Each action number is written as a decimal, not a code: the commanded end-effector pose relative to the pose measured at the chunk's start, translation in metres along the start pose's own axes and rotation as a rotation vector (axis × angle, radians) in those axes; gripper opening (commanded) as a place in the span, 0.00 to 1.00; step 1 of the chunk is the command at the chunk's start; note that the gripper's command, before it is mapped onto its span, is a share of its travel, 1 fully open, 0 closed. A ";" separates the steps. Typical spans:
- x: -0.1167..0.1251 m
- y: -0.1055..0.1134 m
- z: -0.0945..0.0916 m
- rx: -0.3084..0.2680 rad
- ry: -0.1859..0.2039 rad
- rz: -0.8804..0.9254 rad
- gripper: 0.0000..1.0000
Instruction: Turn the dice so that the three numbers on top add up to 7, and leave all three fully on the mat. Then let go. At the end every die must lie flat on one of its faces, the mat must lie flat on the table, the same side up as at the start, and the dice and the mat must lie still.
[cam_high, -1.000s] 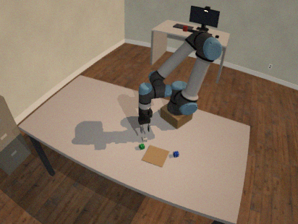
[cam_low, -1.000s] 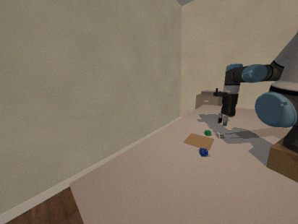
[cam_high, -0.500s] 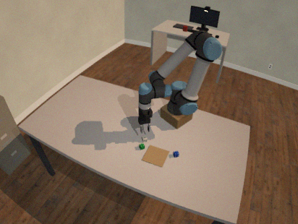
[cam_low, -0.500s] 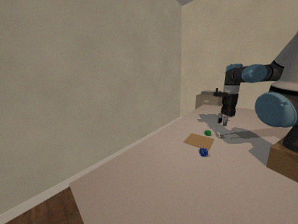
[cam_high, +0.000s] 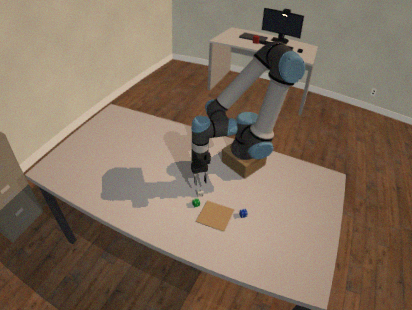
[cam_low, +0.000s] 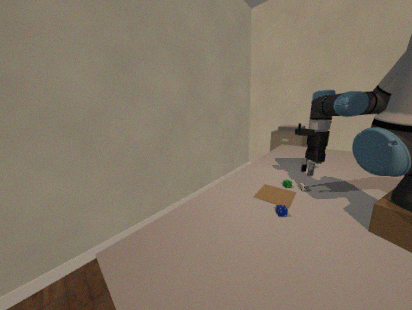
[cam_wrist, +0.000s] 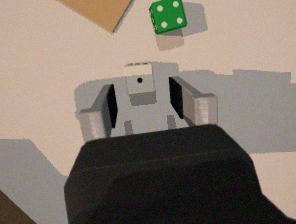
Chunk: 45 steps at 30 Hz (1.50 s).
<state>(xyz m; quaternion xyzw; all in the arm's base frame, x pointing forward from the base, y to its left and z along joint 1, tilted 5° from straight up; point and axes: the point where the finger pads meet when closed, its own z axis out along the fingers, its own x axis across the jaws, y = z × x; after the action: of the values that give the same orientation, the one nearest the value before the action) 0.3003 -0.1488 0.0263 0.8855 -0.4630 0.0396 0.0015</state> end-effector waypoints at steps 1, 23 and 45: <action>0.000 0.000 0.006 0.000 0.001 0.000 0.87; 0.000 -0.001 0.034 0.000 0.001 0.000 0.87; 0.000 -0.001 0.045 0.000 0.001 0.000 0.87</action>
<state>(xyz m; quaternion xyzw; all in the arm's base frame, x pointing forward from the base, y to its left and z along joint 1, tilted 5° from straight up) 0.3043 -0.1498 -0.0188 0.8855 -0.4630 0.0393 0.0014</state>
